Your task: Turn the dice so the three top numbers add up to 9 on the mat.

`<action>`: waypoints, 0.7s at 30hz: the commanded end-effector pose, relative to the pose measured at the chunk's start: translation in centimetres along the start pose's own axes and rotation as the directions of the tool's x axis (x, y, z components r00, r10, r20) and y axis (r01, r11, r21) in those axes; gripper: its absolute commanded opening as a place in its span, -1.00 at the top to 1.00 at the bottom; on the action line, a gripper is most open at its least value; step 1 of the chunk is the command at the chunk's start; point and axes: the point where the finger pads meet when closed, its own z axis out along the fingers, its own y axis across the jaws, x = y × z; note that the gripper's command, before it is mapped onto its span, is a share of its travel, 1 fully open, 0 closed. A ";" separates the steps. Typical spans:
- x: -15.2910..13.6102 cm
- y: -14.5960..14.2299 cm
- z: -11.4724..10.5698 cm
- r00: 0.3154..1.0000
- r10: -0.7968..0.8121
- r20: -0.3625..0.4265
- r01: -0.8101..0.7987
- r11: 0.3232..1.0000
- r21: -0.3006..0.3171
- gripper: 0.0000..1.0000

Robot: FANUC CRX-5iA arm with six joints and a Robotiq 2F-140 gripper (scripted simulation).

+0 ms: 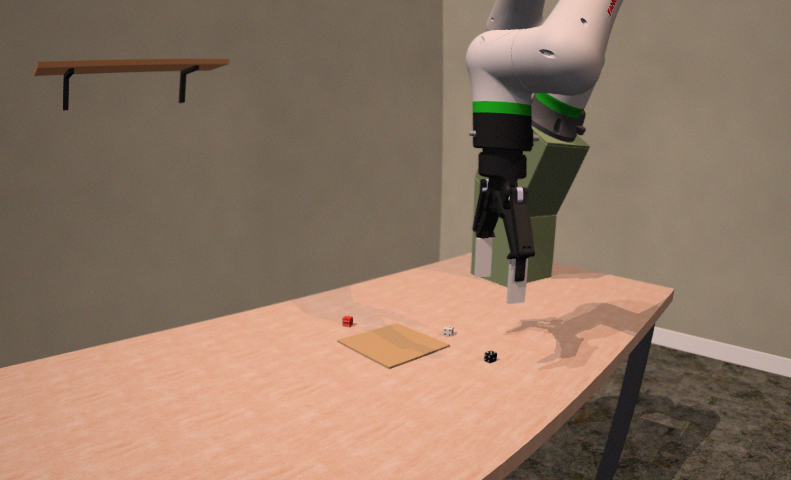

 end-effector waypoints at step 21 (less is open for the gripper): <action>-0.1 -0.2 1.8 0.770 0.638 -0.016 -0.638 0.770 -0.009 -1.00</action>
